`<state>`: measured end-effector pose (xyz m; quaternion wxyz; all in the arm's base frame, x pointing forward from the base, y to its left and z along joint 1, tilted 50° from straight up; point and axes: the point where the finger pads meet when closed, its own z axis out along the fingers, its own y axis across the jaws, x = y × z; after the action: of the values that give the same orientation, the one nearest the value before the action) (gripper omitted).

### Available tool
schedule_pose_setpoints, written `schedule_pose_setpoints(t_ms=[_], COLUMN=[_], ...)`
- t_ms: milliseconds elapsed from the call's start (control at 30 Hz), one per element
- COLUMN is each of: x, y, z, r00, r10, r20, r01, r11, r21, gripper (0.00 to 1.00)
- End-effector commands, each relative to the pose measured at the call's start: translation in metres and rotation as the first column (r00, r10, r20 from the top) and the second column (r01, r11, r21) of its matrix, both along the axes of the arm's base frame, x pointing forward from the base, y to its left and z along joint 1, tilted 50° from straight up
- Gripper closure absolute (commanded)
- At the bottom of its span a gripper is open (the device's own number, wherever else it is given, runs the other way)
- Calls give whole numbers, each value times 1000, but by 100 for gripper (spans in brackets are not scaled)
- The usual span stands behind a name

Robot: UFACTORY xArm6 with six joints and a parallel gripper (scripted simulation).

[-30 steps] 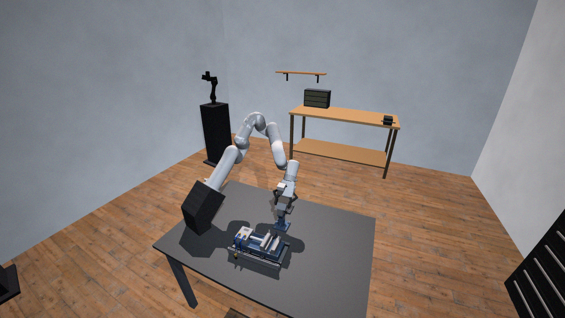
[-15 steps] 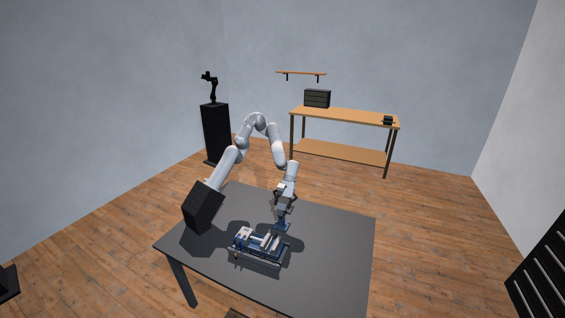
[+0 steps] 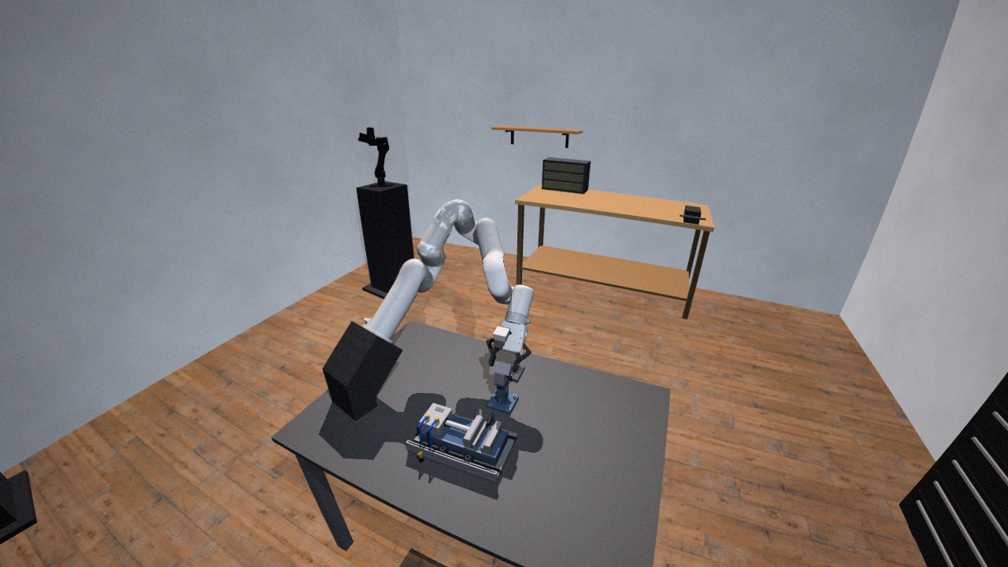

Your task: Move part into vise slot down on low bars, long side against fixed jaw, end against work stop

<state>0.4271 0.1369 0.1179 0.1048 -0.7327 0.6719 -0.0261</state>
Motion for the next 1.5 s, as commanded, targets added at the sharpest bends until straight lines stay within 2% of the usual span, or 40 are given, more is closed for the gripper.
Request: schedule_pose_setpoints(t_ms=[0, 933, 1467], x=[1, 1, 1], y=[0, -2, -2], z=[1, 1, 1], r00=[1000, 1000, 999], r10=[1, 18, 35], r20=[1, -4, -8], r01=[-1, -18, -32], r11=[1000, 995, 983], r21=[13, 99, 180], gripper=[11, 11, 11])
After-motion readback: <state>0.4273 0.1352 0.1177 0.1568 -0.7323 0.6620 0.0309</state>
